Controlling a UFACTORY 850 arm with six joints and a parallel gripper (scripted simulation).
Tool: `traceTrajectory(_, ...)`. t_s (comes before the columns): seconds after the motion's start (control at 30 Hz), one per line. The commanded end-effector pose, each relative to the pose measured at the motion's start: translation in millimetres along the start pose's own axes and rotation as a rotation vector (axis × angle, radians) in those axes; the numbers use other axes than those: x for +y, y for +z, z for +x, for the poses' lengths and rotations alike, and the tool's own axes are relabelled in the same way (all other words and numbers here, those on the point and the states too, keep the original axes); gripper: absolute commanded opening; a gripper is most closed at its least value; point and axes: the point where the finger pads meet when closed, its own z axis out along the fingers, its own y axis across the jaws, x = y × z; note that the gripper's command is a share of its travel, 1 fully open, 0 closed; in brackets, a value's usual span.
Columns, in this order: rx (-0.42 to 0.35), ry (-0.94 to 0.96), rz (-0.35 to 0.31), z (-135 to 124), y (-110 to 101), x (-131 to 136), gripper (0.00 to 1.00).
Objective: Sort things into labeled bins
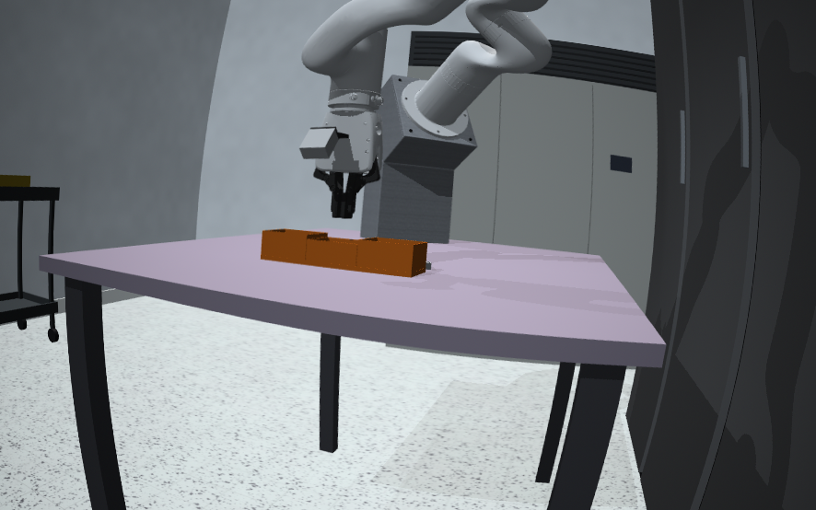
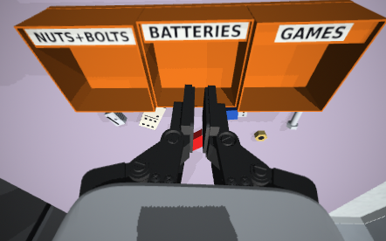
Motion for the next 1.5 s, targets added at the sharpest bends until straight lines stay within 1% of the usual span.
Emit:
traceTrajectory(0.0, 0.001, 0.000, 0.000, -0.1, -1.6, -4.9, 0.07)
traceTrajectory(0.03, 0.001, 0.000, 0.000, -0.1, -1.6, -4.9, 0.07)
traceTrajectory(0.53, 0.001, 0.000, 0.000, -8.3, -1.5, -79.5, 0.07)
traceTrajectory(0.6, 0.001, 0.000, 0.000, -8.3, -1.5, -79.5, 0.07)
traceTrajectory(0.63, 0.001, 0.000, 0.000, -8.8, -1.5, -83.9, 0.07)
traceTrajectory(0.83, 0.001, 0.000, 0.000, -8.8, -1.5, -83.9, 0.07)
traceTrajectory(1.1, 0.001, 0.000, 0.000, -8.8, 19.8, -84.0, 0.07)
traceTrajectory(1.17, 0.001, 0.000, 0.000, -8.8, 19.8, -84.0, 0.07)
traceTrajectory(1.47, 0.001, 0.000, 0.000, -8.8, 43.8, -84.0, 0.07)
